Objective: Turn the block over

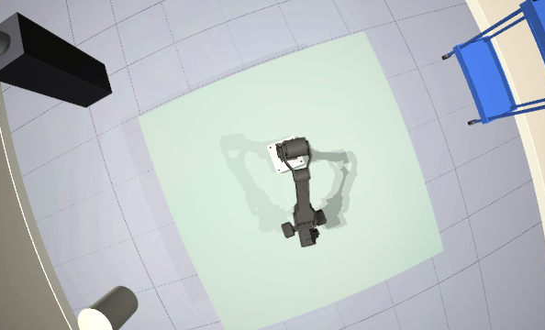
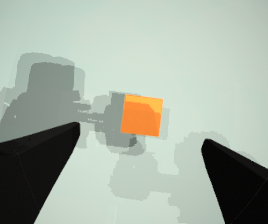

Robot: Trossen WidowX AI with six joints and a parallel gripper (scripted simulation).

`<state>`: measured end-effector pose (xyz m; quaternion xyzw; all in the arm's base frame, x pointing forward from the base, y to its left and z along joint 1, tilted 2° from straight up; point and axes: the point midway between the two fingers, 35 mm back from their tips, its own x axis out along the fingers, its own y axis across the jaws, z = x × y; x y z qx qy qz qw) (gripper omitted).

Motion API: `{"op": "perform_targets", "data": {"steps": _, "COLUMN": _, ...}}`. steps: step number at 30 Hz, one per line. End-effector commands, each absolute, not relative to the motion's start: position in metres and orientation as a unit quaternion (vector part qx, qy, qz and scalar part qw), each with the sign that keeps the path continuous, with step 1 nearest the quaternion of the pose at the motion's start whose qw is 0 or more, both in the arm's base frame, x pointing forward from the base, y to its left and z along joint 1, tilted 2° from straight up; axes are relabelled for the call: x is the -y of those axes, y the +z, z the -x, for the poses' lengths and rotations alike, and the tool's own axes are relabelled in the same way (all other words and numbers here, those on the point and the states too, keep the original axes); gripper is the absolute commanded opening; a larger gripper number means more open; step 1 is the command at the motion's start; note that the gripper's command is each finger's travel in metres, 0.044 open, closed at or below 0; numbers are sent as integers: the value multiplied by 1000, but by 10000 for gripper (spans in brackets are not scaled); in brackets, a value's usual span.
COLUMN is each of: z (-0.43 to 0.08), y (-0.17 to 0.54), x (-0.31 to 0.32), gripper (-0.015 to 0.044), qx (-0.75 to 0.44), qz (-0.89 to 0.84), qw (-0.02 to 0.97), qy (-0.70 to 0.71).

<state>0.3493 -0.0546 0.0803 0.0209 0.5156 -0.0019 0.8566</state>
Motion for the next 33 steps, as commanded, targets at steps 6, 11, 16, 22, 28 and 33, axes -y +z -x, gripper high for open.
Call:
{"op": "perform_targets", "data": {"steps": 6, "z": -374, "y": 93, "x": 57, "gripper": 440, "qx": -614, "qz": -19, "qw": 789, "qy": 0}}
{"op": "perform_targets", "data": {"steps": 11, "z": -381, "y": 100, "x": 56, "gripper": 440, "qx": -677, "qz": -17, "qw": 736, "qy": 2}}
{"op": "perform_targets", "data": {"steps": 16, "z": -382, "y": 102, "x": 56, "gripper": 440, "qx": -695, "qz": -15, "qw": 719, "qy": 2}}
{"op": "perform_targets", "data": {"steps": 22, "z": -383, "y": 67, "x": 55, "gripper": 440, "qx": -695, "qz": -16, "qw": 719, "qy": 2}}
{"op": "perform_targets", "data": {"steps": 28, "z": -384, "y": 52, "x": 56, "gripper": 440, "qx": -695, "qz": -16, "qw": 719, "qy": 2}}
{"op": "perform_targets", "data": {"steps": 33, "z": -384, "y": 46, "x": 56, "gripper": 440, "qx": -695, "qz": -16, "qw": 719, "qy": 2}}
